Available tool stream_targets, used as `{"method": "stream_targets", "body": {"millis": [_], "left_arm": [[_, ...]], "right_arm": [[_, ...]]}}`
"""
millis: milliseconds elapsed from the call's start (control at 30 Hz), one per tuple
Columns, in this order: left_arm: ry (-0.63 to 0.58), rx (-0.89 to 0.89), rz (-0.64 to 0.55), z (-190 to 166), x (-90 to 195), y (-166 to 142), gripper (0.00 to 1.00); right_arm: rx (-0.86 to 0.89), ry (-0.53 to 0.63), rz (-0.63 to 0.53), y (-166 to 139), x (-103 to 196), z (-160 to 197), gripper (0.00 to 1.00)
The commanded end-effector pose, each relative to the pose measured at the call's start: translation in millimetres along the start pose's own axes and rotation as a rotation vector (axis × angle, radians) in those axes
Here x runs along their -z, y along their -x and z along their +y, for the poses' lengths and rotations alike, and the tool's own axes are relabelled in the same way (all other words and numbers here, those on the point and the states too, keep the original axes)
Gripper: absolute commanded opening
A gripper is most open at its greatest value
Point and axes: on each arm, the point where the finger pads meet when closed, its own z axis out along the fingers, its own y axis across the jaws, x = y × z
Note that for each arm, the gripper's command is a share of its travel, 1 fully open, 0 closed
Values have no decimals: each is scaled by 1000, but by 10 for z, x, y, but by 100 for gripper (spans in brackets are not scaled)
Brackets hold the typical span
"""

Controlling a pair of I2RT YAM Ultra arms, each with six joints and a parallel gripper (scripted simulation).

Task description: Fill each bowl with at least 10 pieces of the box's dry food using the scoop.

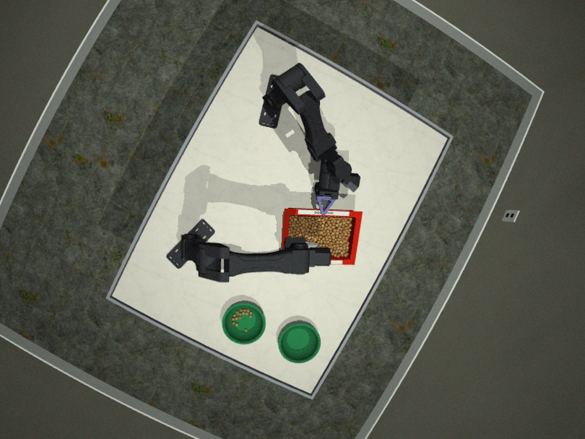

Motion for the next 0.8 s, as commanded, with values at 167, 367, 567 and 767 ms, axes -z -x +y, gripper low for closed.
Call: {"method": "stream_targets", "body": {"millis": [167, 367, 567, 767], "left_arm": [[-116, -115, -53, -540, 76, 151, 0], [-116, -115, -53, -540, 76, 151, 0], [-116, -115, -53, -540, 76, 151, 0], [-116, -115, -53, -540, 76, 151, 0]], "right_arm": [[-4, 8, -119, 188, 146, -25, 0], [3, 10, -178, 313, 52, 4, 0], [-3, 9, -224, 403, -3, -22, 0], [5, 10, -241, 442, -73, 8, 0]]}}
